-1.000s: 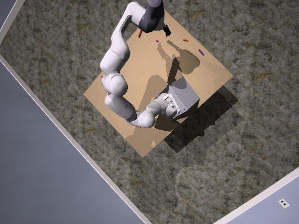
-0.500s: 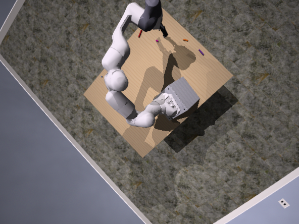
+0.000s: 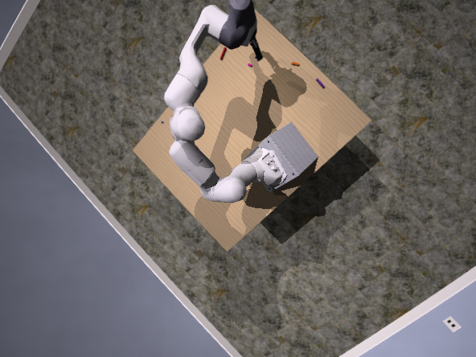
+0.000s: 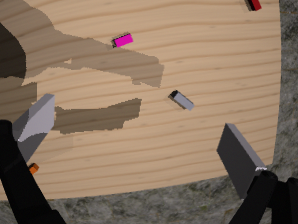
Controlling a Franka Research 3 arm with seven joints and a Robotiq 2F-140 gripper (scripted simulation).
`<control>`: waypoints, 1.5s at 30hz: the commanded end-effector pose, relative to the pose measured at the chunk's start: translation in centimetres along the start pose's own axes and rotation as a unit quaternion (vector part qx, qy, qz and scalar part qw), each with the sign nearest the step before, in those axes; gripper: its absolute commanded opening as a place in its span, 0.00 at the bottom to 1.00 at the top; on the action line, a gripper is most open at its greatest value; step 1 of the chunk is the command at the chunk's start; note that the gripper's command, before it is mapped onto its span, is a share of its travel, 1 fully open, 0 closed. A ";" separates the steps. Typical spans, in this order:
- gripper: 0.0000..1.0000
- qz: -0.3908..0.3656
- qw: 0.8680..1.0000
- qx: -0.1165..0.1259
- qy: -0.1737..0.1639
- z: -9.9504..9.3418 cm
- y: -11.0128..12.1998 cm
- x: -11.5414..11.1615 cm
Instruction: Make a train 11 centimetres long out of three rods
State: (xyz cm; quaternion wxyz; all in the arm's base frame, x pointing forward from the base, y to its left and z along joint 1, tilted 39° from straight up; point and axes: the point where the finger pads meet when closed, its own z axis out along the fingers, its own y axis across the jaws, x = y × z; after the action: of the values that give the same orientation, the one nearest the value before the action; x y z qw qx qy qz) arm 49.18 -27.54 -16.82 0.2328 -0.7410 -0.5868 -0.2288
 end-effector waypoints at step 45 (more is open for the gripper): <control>1.00 0.232 0.972 0.026 -0.006 6.0 1.9 0.7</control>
State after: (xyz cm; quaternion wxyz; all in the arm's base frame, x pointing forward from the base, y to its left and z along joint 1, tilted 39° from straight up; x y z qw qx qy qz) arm 51.52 -23.85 -21.24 0.2916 -0.8490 -0.4137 -0.1514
